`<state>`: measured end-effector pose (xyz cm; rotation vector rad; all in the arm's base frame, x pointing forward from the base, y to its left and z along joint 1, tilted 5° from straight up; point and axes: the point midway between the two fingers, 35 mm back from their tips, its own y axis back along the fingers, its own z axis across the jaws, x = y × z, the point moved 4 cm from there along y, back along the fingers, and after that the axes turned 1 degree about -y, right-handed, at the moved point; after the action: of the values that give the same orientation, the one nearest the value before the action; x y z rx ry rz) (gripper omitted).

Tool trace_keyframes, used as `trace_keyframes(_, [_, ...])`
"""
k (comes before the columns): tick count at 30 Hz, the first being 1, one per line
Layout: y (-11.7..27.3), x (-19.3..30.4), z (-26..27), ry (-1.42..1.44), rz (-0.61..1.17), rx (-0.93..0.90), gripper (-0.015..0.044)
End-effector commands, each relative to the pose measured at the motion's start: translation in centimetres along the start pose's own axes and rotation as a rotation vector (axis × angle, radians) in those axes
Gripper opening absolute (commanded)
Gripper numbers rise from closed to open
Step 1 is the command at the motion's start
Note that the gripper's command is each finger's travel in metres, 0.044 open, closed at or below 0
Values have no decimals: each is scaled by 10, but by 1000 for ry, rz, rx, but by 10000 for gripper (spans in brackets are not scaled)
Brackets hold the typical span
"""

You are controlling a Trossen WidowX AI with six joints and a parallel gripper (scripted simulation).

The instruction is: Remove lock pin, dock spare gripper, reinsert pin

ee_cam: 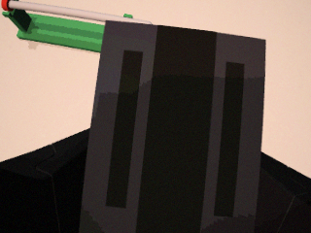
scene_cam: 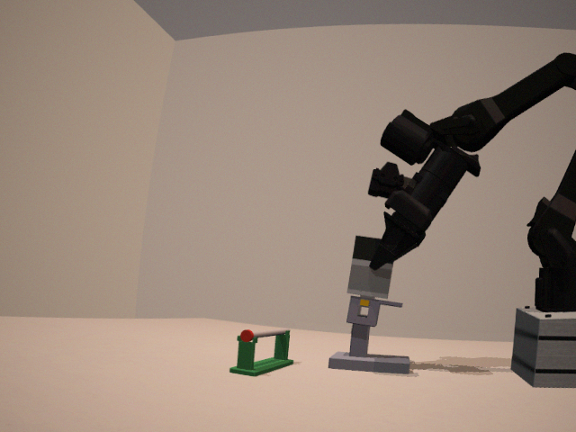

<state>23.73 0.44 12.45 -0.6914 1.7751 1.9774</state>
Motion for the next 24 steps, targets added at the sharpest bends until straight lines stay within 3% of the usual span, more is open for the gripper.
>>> trace_keyframes(1, [-5,0,-1,-4,-7,3,0])
trace_keyframes(15, [-4,1,0,0,-8,0,0])
trace_keyframes(24, [-4,1,0,0,-8,0,236])
